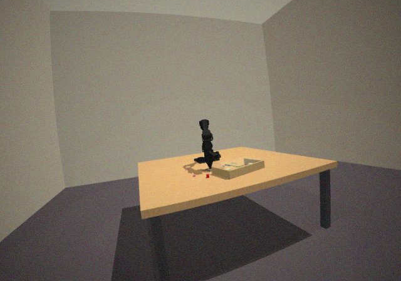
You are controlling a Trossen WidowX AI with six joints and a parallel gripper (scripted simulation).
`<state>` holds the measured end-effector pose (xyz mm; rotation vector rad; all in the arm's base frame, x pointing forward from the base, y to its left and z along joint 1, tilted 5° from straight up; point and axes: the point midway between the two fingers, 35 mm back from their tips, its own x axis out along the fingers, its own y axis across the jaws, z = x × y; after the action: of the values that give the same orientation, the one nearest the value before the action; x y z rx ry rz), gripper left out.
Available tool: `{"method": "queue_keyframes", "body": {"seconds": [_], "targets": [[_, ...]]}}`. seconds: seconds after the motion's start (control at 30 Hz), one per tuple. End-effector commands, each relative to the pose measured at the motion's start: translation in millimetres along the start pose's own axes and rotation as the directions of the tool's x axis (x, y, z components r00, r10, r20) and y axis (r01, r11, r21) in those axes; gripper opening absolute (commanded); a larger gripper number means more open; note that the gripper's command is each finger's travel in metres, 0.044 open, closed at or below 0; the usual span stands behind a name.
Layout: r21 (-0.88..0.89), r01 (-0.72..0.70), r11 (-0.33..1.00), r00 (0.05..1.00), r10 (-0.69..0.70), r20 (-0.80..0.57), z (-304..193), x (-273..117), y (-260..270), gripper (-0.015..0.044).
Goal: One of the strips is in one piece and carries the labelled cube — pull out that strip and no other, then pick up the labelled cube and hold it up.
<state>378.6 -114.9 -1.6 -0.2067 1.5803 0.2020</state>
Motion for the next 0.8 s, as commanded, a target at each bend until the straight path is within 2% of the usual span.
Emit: {"method": "queue_keyframes", "body": {"seconds": [0.0,0.77], "targets": [[-0.002,-0.007,1.0,1.0,0.007,-0.023,-13,6,1,0.0],[-0.002,-0.007,1.0,1.0,0.007,-0.026,-47,7,2,0.0]]}}
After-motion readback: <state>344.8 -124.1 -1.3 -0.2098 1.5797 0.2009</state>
